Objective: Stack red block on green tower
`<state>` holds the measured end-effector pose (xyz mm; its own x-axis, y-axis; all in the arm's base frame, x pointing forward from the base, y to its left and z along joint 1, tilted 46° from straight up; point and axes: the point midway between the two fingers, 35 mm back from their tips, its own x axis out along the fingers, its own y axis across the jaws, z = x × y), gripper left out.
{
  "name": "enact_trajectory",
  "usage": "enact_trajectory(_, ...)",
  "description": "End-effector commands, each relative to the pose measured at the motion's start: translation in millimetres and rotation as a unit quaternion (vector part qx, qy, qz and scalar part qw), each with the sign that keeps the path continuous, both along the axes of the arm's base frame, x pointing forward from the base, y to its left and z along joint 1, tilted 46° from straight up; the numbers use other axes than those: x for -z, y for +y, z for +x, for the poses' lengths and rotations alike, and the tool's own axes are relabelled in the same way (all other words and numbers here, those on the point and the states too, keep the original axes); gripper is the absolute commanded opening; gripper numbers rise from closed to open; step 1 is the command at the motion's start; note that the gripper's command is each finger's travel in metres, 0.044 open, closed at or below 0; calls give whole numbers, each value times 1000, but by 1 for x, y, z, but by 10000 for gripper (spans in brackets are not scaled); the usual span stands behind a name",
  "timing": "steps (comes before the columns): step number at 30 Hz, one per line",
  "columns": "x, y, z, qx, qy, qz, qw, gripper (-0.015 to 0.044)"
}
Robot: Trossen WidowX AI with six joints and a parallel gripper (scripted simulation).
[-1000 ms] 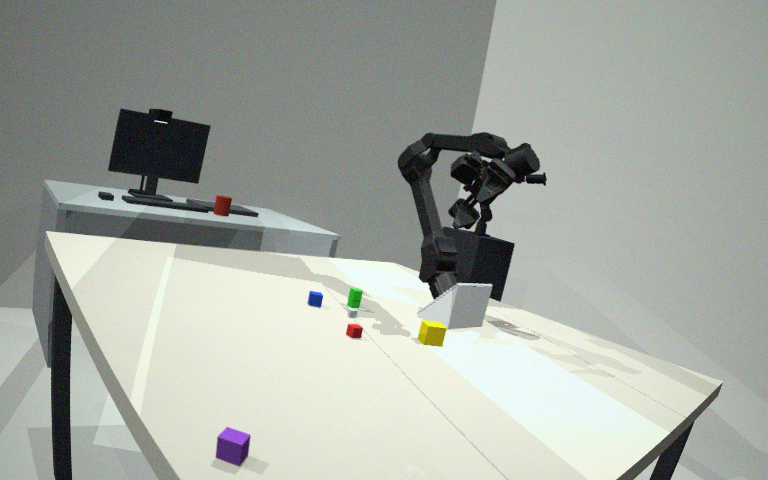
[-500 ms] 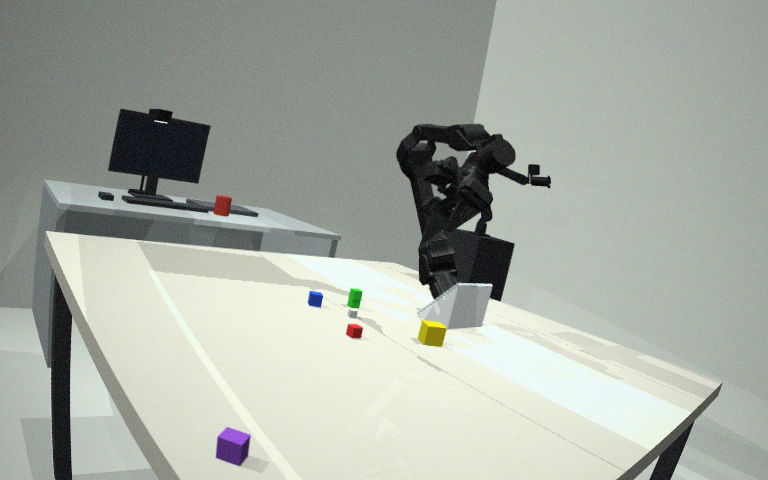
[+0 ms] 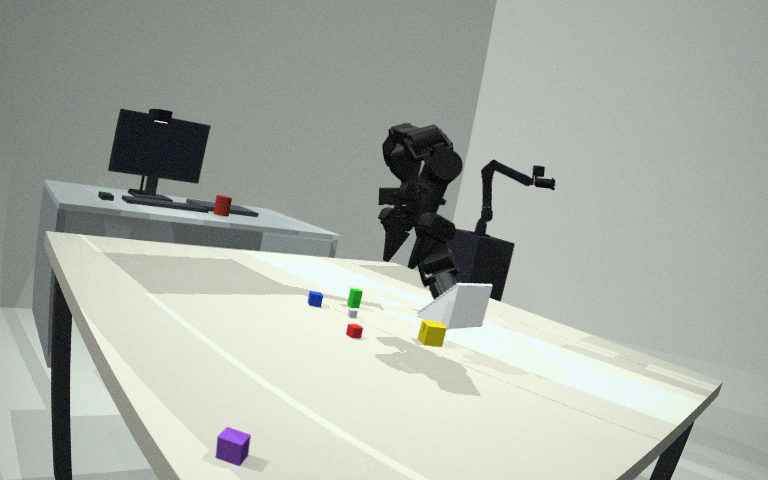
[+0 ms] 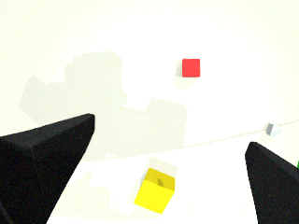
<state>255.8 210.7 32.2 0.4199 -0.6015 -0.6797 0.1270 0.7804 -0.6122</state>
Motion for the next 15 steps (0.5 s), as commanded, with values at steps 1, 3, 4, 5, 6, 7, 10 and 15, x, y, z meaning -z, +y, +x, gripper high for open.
enact_trajectory(1, 11, -13, 21, 12, 47, -20, 999, 440)
enact_trajectory(3, 17, -21, 33, 18, 72, -30, 997, 440)
enact_trajectory(4, 20, -26, 39, 21, 85, -34, 996, 440)
enact_trajectory(5, 23, -30, 45, 24, 97, -37, 994, 440)
enact_trajectory(6, 26, -35, 50, 27, 110, -41, 993, 440)
enact_trajectory(7, 29, -40, 56, 30, 123, -43, 991, 440)
enact_trajectory(10, 36, -53, 69, 38, 152, -48, 986, 440)
enact_trajectory(15, 36, -55, 70, 38, 154, -48, 986, 440)
